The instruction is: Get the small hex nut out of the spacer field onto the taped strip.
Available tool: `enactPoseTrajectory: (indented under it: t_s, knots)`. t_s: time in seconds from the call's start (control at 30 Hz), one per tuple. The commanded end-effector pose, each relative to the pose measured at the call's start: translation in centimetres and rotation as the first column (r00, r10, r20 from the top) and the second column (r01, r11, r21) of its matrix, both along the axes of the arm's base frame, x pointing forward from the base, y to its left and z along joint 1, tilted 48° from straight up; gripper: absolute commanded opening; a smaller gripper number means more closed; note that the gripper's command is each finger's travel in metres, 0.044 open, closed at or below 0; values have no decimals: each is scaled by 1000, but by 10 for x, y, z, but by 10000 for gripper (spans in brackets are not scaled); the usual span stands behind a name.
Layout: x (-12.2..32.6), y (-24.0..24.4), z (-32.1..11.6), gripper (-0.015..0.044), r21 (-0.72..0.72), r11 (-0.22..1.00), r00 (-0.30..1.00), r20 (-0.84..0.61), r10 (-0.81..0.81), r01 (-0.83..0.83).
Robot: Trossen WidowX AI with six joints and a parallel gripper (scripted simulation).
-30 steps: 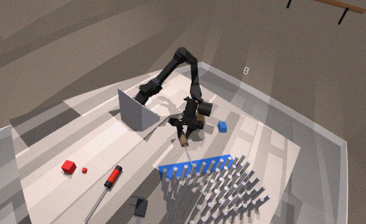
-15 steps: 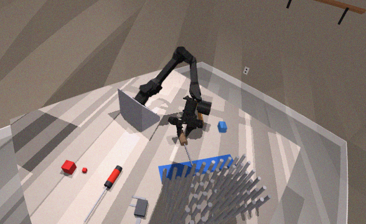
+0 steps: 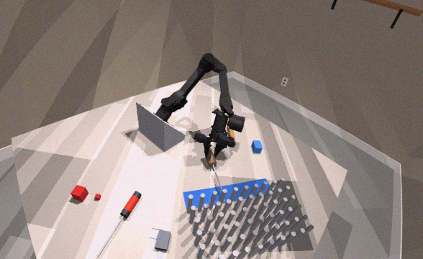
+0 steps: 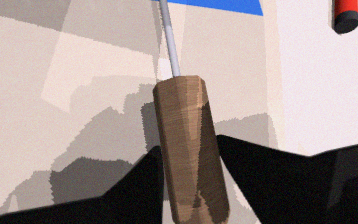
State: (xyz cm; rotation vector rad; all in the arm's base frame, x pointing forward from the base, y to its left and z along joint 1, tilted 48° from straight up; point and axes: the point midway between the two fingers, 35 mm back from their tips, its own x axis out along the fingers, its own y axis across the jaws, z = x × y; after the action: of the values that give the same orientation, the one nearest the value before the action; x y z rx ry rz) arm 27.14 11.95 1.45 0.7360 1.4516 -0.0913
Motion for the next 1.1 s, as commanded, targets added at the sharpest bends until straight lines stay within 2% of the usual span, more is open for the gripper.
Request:
enactPoseTrajectory:
  t_s: [0.0,0.23,0.63,1.07]
  knots:
    - [4,-2,5,0,0,1000,1000,9,4,-4]
    - [0,-3,10,0,0,1000,1000,10,5,-5]
    - [-34,-2,27,0,0,1000,1000,3,-1,1]
    - [-17,-40,62,0,-10,1000,1000,4,4,-4]
